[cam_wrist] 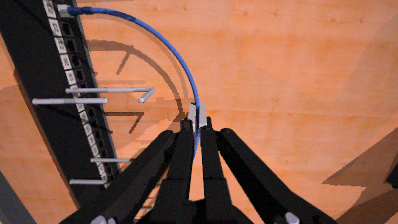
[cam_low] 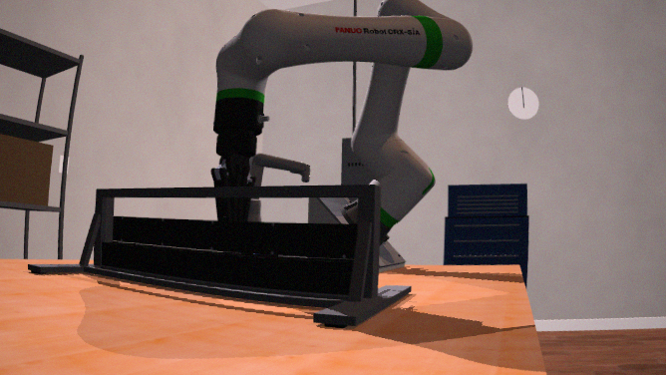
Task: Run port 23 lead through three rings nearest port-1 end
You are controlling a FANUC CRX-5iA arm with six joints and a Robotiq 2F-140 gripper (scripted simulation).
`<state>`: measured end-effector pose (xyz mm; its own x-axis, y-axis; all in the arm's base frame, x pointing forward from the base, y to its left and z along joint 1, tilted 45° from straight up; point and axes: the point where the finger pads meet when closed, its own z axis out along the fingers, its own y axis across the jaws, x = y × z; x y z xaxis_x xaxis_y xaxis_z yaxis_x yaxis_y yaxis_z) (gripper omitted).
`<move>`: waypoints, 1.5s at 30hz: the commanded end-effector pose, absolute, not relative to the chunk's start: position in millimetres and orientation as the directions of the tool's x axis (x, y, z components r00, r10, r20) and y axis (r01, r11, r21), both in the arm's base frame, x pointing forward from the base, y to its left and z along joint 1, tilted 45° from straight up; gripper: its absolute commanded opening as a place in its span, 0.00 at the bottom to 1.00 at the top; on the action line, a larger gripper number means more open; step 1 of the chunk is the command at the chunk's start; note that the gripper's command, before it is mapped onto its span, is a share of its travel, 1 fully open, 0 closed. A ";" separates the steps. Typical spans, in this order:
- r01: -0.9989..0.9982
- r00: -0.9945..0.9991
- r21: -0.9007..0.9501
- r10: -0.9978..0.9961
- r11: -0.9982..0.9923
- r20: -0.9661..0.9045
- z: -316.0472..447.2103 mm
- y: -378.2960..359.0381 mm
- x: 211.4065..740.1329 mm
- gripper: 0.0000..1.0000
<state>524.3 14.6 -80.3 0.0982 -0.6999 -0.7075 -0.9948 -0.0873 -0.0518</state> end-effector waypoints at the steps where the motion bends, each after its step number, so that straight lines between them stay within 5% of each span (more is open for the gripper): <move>1: -0.995 0.098 -0.052 -0.700 -0.087 -0.707 -80.2 14.4 524.4 0.00; 45: -0.995 0.098 -0.052 -0.700 -0.087 -0.707 -51.6 -14.4 525.4 0.00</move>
